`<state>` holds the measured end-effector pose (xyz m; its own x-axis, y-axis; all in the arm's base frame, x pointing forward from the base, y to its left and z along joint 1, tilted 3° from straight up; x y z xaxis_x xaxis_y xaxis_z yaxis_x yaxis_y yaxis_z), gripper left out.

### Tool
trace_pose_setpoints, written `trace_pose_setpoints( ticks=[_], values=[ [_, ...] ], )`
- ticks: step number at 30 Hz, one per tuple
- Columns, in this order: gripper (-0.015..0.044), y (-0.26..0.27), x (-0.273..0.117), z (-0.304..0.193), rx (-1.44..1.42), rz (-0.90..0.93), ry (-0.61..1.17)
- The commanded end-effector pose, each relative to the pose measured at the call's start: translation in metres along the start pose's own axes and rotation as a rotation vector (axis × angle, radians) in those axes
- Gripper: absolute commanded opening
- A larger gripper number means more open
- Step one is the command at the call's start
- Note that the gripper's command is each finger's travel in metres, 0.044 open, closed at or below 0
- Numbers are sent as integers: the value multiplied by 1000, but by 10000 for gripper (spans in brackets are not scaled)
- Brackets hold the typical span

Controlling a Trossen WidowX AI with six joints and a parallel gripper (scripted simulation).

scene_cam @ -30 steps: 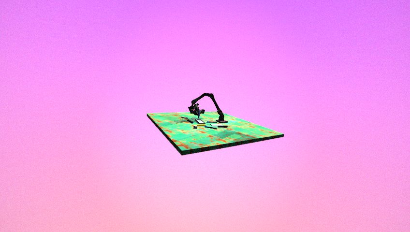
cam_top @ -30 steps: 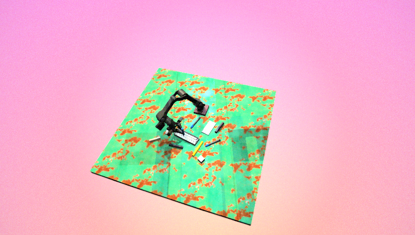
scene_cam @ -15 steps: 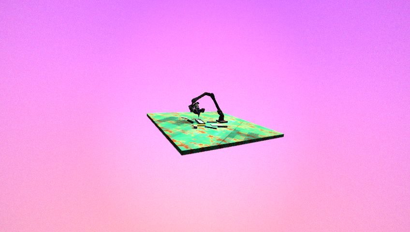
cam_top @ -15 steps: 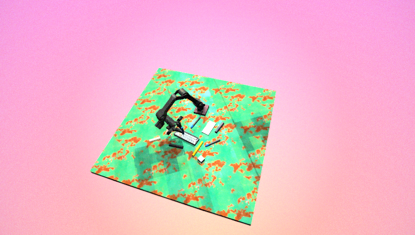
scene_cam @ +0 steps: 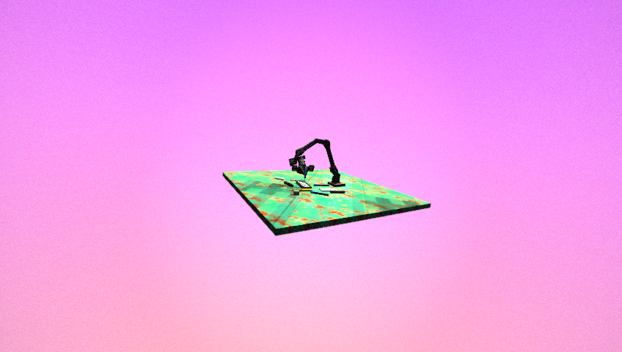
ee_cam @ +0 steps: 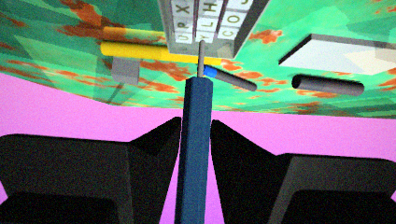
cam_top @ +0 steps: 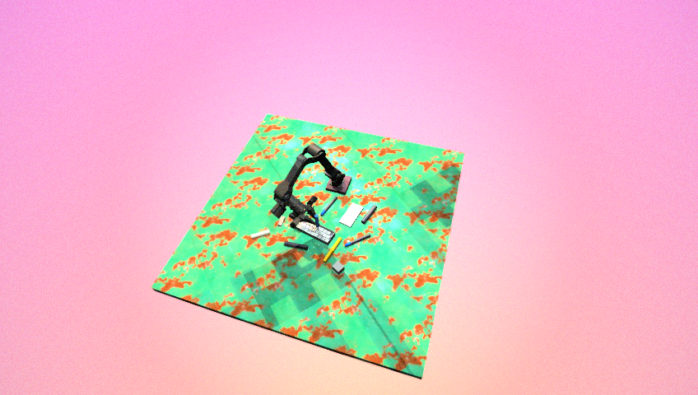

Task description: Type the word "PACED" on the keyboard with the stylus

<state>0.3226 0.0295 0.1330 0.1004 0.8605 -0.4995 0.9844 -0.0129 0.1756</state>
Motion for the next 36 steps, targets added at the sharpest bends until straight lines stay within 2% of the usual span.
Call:
trace_pose_setpoints(
  ticks=[1,11,21,24,36],
  values=[
    [0,-7,12,-9,6,1,9],
    [0,-23,34,-25,6,-1,23],
    [0,-25,45,-8,6,-2,22],
    [79,-25,47,-6,6,-2,22],
    [81,-25,50,-2,6,-2,22]
  ],
)
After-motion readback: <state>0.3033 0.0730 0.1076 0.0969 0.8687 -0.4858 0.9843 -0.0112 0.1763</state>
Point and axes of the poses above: the point midway between the two fingers, 35 mm back from their tips, its own x axis out along the fingers, its own y axis across the jaws, z = x × y, the point moved 1 cm from there along -x, back along the fingers, and after that the axes turned 6 degrees about -x, right-handed, at the moved point
